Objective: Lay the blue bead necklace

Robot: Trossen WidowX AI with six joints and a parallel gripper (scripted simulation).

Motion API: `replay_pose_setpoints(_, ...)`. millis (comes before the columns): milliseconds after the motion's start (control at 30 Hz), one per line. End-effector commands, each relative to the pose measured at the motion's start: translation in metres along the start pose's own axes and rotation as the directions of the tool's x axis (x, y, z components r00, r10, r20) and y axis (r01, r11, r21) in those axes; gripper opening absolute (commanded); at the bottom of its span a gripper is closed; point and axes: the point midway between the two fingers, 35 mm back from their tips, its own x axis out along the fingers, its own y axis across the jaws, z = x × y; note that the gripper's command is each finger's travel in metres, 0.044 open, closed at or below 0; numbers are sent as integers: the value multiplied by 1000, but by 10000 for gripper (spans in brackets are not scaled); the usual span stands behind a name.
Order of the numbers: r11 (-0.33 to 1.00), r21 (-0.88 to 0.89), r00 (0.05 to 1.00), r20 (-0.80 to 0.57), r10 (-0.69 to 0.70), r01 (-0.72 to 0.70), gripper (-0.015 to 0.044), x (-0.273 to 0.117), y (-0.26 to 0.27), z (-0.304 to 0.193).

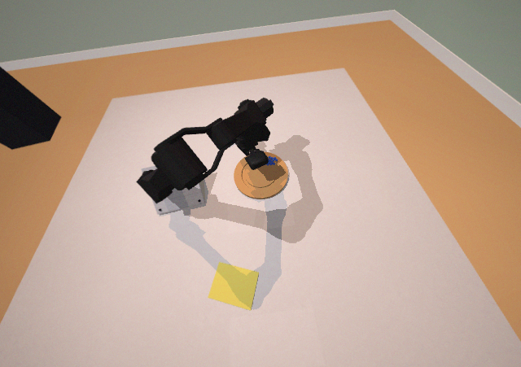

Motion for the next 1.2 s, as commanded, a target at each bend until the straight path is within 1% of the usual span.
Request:
replay_pose_setpoints(0, 1000, 4, 1000, -1, 4, -4, 341, -2, 0, 0)
replay_pose_setpoints(133, 1000, 4, 1000, -1, 4, -4, 440, -2, 0, 0)
replay_pose_setpoints(633, 1000, 4, 1000, -1, 4, -4, 440, -2, 0, 0)
replay_pose_setpoints(667, 1000, 19, 1000, -1, 4, -4, 414, -2, 0, 1)
replay_pose_setpoints(733, 990, 139, 1000, -1, 4, -4, 361, -6, -3, 5)
replay_pose_setpoints(800, 946, 323, 1000, -1, 4, -4, 310, -13, -8, 10)
replay_pose_setpoints(900, 817, 577, 1000, -1, 4, -3, 310, -23, -16, 18)
replay_pose_setpoints(967, 708, 706, 1000, -1, 4, -2, 310, -30, -20, 22)
replay_pose_setpoints(1033, 664, 748, 1000, -1, 4, -2, 310, -32, -22, 23)
replay_pose_setpoints(1167, 664, 748, 1000, -1, 4, -2, 310, -32, -22, 23)
